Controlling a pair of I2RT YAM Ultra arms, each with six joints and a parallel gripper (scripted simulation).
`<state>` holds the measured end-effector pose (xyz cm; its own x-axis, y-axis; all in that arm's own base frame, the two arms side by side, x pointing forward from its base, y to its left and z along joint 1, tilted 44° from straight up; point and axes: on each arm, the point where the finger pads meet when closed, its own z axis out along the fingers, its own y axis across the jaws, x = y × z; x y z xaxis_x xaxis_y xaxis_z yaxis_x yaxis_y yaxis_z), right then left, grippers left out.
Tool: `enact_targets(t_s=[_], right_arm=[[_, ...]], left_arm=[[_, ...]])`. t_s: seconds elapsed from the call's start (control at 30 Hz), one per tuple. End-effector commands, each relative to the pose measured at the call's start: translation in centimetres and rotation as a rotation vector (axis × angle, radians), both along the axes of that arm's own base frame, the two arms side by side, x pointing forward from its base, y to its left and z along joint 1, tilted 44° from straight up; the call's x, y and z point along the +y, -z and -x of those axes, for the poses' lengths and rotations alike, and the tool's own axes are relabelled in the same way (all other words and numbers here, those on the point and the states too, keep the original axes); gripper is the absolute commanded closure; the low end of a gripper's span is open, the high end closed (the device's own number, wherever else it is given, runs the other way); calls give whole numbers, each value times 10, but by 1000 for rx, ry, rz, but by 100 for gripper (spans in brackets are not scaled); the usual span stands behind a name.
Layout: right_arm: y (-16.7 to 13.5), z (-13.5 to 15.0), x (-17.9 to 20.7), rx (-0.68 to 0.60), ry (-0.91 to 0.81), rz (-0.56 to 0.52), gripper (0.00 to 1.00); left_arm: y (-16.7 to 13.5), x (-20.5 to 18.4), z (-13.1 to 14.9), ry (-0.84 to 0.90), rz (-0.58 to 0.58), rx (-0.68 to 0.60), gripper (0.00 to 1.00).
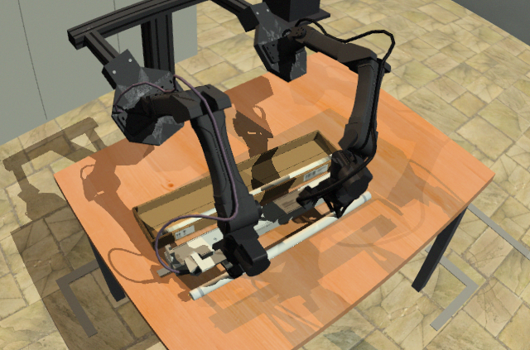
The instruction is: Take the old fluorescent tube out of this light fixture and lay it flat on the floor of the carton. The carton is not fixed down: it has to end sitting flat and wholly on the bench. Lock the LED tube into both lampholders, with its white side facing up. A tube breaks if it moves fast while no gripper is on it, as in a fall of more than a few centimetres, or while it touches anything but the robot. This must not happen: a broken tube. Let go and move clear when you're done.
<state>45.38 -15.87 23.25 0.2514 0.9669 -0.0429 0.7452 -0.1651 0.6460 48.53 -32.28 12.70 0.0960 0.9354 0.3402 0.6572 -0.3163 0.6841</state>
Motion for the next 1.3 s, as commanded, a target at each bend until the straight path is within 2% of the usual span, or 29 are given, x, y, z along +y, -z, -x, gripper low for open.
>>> enact_targets(t_s=[0.0, 0.07, 0.13, 0.17, 0.23, 0.33, 0.37, 0.43, 0.53, 0.57, 0.63, 0.67, 0.7, 0.93, 1.03, 1.07, 1.13, 1.27], right_arm=[[-4, 0, 2, 23, 6, 4, 89], [-4, 0, 2, 23, 6, 4, 89], [-25, 6, 6, -16, 3, 15, 89], [-26, 5, 6, -18, 2, 16, 89], [-17, 5, 2, 1, 9, 10, 89], [0, 0, 3, 41, 6, -4, 89], [-11, 4, 4, 15, 5, 6, 89], [-12, 8, 6, 15, 3, 6, 89], [1, 1, 1, 44, 8, -4, 89], [-9, 3, 3, 23, 7, 4, 89], [-9, 3, 3, 23, 7, 4, 89], [-2, 5, 1, 44, 11, -2, 89], [2, 0, 5, 54, 3, -8, 89], [-1, 3, 6, 76, 4, -14, 89], [-24, 9, -1, 17, 20, 6, 89], [-19, 7, -2, 28, 19, 1, 89], [-10, 5, -3, 48, 21, -5, 89], [-5, 3, -5, 57, 24, -9, 89]], left_arm=[[-8, -19, 7, 21, 31, 17, 89], [-8, -19, 7, 21, 31, 17, 89], [-7, -19, 8, 20, 28, 20, 89], [-10, -18, 8, 20, 33, 16, 89], [-21, -19, 8, 20, 49, 1, 89], [-2, -16, 7, 13, 21, 31, 89], [-20, -16, 7, 15, 50, 0, 89], [-33, -15, 6, 13, 65, -15, 89], [-7, -11, 3, 2, 30, 24, 89], [-10, -14, 4, 8, 34, 18, 89], [-10, -14, 4, 8, 34, 18, 89], [-12, -8, 4, -1, 33, 24, 89], [-2, -10, 4, 1, 20, 39, 89], [-4, -9, 6, -7, 15, 67, 89], [-19, -18, 8, 10, 43, 33, 89], [-29, -17, 9, 11, 54, 22, 89], [-16, -18, 8, 10, 36, 39, 89], [-13, -18, 8, 9, 33, 40, 89]])
